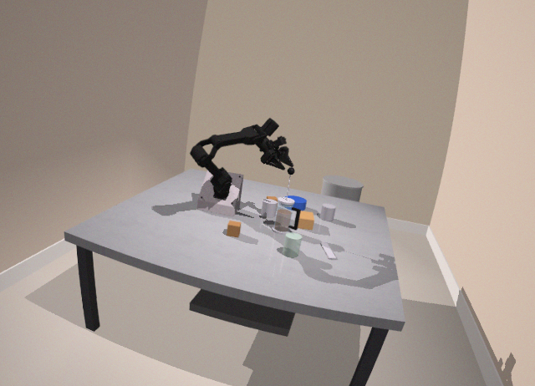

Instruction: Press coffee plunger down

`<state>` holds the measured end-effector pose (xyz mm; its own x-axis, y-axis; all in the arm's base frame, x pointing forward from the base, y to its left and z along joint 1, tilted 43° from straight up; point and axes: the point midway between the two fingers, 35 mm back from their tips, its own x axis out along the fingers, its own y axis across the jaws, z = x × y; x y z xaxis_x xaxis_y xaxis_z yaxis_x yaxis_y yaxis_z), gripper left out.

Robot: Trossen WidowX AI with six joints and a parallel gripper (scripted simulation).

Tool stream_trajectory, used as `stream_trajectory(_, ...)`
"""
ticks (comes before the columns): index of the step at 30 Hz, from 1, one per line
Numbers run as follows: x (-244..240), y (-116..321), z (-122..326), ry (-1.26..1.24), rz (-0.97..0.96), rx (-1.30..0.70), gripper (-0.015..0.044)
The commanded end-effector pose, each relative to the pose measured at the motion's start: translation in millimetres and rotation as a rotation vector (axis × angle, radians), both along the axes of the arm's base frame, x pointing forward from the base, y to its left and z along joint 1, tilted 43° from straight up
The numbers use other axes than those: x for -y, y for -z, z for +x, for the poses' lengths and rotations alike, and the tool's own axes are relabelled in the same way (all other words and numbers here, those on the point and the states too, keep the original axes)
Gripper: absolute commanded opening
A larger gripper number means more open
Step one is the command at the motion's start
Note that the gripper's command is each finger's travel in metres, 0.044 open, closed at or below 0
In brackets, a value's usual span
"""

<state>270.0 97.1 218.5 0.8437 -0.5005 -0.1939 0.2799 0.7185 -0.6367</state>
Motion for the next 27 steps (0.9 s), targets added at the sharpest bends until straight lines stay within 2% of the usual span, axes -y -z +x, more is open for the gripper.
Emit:
stream_trajectory(1, 4, 1, 6, -0.002, 0.0, -0.001, 0.044)
stream_trajectory(13, 13, 0, 18, -0.008, -0.008, 0.012, 0.044)
stream_trajectory(25, 13, 0, 18, -0.008, -0.008, 0.012, 0.0129)
stream_trajectory(27, 13, 0, 18, -0.008, -0.008, 0.012, 0.0129)
